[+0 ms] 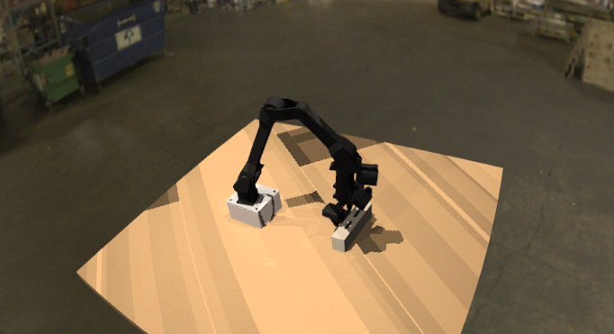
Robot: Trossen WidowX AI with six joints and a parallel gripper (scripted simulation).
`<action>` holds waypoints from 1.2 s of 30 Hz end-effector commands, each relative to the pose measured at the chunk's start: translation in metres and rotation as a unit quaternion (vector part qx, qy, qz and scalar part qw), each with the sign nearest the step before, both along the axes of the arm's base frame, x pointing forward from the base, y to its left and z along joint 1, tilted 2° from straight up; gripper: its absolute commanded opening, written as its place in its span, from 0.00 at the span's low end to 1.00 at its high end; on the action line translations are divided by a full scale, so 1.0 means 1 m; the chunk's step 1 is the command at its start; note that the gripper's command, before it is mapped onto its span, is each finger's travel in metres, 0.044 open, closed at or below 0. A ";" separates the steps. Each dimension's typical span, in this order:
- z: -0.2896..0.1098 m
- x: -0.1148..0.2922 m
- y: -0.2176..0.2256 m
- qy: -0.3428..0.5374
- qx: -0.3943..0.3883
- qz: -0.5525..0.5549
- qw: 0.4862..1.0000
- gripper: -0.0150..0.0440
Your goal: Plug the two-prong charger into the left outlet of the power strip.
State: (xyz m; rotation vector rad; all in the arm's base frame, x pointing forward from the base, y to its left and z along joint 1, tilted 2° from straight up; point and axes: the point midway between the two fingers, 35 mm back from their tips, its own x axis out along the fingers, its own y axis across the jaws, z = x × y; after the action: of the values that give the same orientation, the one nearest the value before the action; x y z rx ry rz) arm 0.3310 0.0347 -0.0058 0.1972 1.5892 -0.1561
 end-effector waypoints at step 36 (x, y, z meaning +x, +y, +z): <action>-0.001 -0.026 0.007 -0.006 -0.002 -0.003 1.000 1.00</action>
State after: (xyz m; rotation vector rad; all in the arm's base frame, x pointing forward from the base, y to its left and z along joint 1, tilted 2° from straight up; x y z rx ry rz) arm 0.3077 0.0412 -0.0074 0.1964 1.5802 -0.1564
